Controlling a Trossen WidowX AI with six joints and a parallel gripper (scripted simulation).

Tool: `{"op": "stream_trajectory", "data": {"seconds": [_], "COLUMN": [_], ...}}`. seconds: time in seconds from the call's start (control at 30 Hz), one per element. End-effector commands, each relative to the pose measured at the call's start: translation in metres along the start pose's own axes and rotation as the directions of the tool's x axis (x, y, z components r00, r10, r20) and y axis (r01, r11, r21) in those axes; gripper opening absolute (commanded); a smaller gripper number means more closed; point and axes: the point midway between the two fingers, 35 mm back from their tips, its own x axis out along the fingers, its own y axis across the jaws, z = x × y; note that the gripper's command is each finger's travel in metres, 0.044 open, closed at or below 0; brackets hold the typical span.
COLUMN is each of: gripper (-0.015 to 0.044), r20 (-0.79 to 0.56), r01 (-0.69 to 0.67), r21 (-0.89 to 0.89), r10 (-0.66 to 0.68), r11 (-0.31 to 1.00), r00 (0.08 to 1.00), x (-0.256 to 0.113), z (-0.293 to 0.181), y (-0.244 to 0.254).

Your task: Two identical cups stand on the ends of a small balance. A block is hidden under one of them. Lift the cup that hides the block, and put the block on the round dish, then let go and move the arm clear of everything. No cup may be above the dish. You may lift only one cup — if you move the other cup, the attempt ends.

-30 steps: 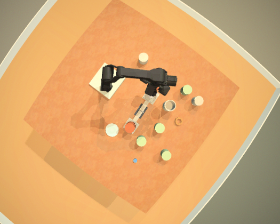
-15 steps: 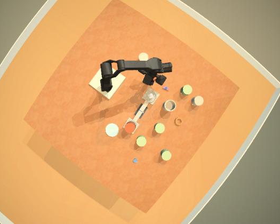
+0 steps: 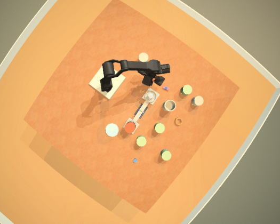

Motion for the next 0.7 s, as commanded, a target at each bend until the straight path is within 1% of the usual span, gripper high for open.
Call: {"op": "stream_trajectory", "data": {"seconds": [0.0, 0.4, 0.43, 0.67], "gripper": [0.0000, 0.0000, 0.0026, 0.0210], "r20": [-0.008, -0.008, -0.007, -0.007], "r01": [-0.005, -0.005, -0.008, -0.008], "r21": [0.004, 0.004, 0.000, 0.000], "r10": [0.005, 0.005, 0.008, 0.008], "r11": [1.000, 1.000, 1.000, 1.000], "r00": [1.000, 1.000, 1.000, 1.000], "x": [0.002, 0.020, 0.015, 0.015], "z": [-0.001, -0.001, -0.001, -0.001], "y": [0.000, 0.000, 0.001, 0.001]}}
